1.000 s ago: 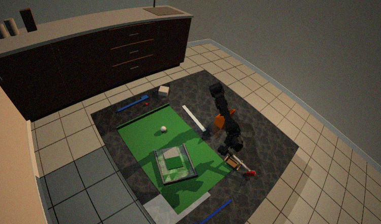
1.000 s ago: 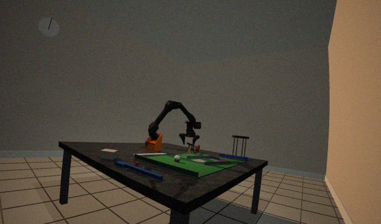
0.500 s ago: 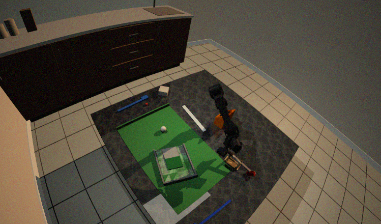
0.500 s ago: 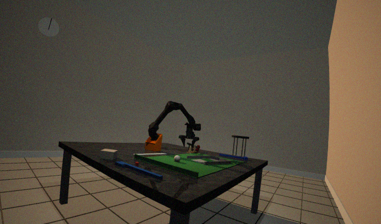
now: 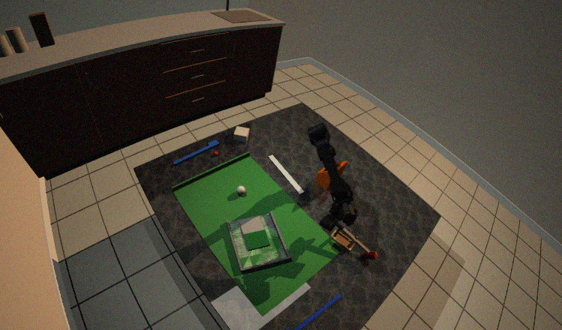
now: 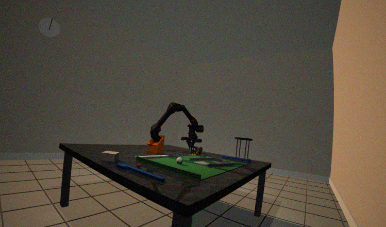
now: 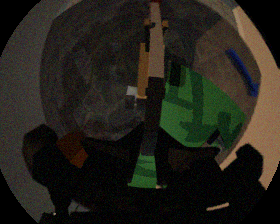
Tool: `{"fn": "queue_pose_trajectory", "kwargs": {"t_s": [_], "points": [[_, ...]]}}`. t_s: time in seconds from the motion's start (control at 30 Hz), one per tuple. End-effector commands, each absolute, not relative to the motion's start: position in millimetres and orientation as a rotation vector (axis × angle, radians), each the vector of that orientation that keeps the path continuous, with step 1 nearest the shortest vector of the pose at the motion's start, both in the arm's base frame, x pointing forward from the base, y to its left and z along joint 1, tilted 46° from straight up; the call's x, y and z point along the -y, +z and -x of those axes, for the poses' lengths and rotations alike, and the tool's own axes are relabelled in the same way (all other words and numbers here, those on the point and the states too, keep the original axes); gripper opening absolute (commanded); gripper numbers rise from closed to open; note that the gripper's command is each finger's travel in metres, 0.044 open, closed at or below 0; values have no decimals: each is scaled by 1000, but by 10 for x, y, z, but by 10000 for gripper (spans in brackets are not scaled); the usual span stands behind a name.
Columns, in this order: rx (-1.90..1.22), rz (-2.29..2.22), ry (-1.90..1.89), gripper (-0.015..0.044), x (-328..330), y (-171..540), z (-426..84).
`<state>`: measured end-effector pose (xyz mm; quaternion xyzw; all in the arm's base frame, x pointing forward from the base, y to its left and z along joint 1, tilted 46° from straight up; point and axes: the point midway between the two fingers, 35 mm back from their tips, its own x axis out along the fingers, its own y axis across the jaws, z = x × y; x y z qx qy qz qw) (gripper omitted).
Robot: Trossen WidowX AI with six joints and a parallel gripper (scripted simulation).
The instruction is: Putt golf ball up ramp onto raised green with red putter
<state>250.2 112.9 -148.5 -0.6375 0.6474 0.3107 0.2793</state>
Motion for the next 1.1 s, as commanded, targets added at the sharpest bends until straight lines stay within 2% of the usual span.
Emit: {"fn": "queue_pose_trajectory", "kwargs": {"t_s": [0.0, 0.23, 0.67, 0.83, 1.07], "points": [[-1734, 1710, 833, 13, -1134, -1480, -2508], [-1734, 1709, 834, 0, -1251, -1383, -2530], [-1735, 1707, 838, 0, -1832, -782, -2528], [-1742, 1719, 833, 0, -1778, -817, -2521], [-1749, 1592, 658, 0, -1585, -497, -2667]]}}
